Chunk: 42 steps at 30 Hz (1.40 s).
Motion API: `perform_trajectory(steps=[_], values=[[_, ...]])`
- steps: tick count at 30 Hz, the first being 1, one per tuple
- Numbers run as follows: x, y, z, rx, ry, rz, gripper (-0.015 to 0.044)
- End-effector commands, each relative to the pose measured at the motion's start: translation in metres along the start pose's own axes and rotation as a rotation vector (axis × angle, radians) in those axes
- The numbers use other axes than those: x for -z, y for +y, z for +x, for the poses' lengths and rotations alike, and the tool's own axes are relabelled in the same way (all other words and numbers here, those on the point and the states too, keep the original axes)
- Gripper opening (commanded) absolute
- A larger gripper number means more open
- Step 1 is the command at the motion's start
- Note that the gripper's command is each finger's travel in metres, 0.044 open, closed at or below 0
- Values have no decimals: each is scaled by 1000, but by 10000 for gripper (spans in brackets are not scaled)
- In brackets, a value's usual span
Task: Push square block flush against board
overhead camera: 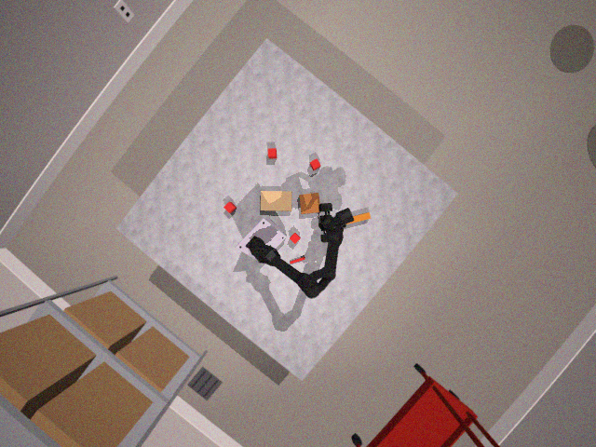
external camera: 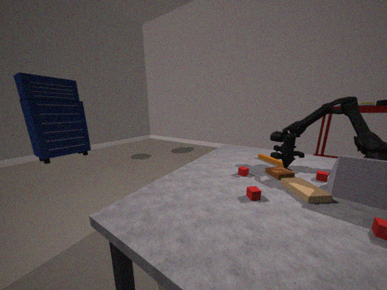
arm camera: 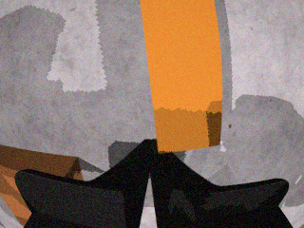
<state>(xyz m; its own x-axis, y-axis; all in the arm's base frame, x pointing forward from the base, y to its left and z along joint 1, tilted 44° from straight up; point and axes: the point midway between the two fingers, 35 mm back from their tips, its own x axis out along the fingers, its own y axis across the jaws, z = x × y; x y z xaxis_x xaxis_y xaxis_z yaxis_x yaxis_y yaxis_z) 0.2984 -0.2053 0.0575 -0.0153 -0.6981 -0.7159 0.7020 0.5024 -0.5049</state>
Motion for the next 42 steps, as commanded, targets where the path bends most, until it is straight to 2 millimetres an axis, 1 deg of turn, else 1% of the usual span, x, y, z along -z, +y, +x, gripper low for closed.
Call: perform_trajectory(steps=[1, 15, 42], values=[[-2, 1, 0, -4, -1, -2, 0], [1, 1, 0, -4, -1, -2, 0], [45, 0, 0, -4, 1, -4, 0]])
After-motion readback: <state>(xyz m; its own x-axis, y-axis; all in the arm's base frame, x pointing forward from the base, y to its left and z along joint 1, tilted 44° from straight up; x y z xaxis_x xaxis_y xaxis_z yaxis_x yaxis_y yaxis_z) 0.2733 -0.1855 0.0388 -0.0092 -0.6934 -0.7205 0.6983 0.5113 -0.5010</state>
